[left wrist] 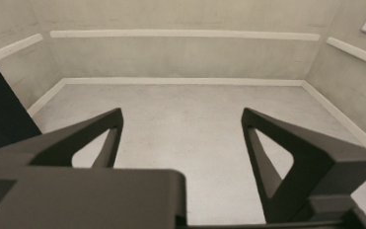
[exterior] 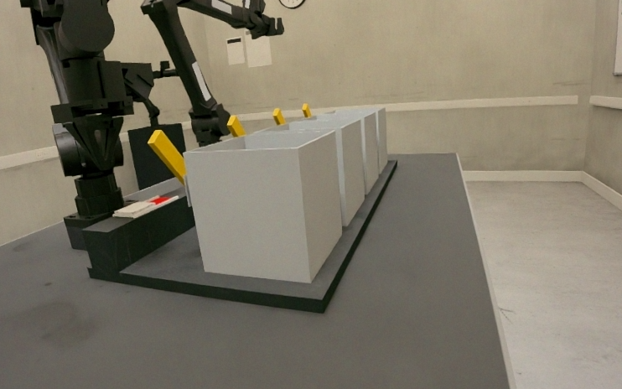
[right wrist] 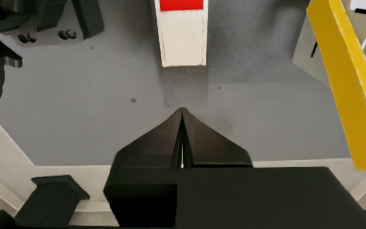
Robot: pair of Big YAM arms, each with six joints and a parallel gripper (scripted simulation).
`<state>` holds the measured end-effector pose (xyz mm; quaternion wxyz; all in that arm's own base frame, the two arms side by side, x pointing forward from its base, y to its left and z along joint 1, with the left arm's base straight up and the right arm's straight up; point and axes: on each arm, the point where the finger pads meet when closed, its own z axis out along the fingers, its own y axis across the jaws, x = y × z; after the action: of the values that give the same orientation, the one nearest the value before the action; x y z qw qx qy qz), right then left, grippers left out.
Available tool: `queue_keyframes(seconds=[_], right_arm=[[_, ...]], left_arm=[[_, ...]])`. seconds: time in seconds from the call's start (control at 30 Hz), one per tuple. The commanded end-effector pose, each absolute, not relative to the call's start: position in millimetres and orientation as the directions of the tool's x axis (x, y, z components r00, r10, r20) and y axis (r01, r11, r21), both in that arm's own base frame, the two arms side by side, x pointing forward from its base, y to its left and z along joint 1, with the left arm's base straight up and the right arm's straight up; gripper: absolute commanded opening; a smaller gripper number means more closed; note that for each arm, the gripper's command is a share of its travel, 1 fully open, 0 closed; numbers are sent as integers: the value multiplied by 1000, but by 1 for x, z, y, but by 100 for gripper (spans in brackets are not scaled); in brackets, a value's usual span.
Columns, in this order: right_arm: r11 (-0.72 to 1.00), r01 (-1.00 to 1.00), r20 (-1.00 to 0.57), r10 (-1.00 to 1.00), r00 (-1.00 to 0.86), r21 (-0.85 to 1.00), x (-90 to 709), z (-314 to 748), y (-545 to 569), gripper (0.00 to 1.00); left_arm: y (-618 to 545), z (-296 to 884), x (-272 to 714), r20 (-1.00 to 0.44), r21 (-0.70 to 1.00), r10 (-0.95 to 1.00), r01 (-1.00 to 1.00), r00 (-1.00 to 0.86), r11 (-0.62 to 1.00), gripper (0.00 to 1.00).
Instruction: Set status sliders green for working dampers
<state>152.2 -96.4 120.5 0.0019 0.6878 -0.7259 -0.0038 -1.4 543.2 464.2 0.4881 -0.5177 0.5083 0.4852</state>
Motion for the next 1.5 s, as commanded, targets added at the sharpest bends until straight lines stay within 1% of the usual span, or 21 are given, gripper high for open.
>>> queue_keyframes(seconds=[0.0, 0.1, 0.3, 0.5, 0.57, 0.63, 0.67, 1.0, 1.13, 1.2, 1.23, 1.47], right_arm=[[97, -994, 22, -995, -98, -47, 168, 137, -106, 0], [116, -993, 17, -993, -117, -38, 165, 135, -105, 0], [309, -951, 3, -951, -309, -7, 158, 120, -101, 0], [462, -887, 4, -887, -462, -13, 158, 119, -101, 0], [508, -861, 4, -861, -508, -25, 162, 122, -103, 0], [508, -861, 4, -861, -508, -25, 162, 122, -103, 0], [563, -827, 3, -827, -563, -15, 159, 118, -102, 0], [763, -646, -3, -646, -763, -19, 160, 116, -103, 0], [829, -560, -2, -560, -829, -12, 158, 113, -102, 0], [829, -560, -2, -560, -829, -12, 158, 113, -102, 0], [864, -503, -11, -503, -864, -29, 164, 118, -105, 0], [943, -331, -9, -332, -943, -17, 160, 111, -103, 0]], left_arm=[[545, 501, -5, -1000, 0, 0, -1000, 0, -10, 100], [545, 501, -5, -1000, 0, 0, -1000, 0, -10, 100], [545, 501, -5, -1000, 0, 0, -1000, 0, -10, 100], [545, 501, -5, -1000, 0, 0, -1000, 0, -10, 100], [545, 501, -5, -1000, 0, 0, -1000, 0, -10, 100], [545, 501, -5, -1000, 0, 0, -1000, 0, -10, 100], [545, 501, -5, -1000, 0, 0, -1000, 0, -10, 100], [545, 501, -5, -1000, 0, 0, -1000, 0, -10, 100], [545, 501, -5, -1000, 0, 0, -1000, 0, -10, 100], [545, 501, -5, -1000, 0, 0, -1000, 0, -10, 100], [545, 501, -5, -1000, 0, 0, -1000, 0, -10, 100], [545, 501, -5, -1000, 0, 0, -1000, 0, -10, 100]])
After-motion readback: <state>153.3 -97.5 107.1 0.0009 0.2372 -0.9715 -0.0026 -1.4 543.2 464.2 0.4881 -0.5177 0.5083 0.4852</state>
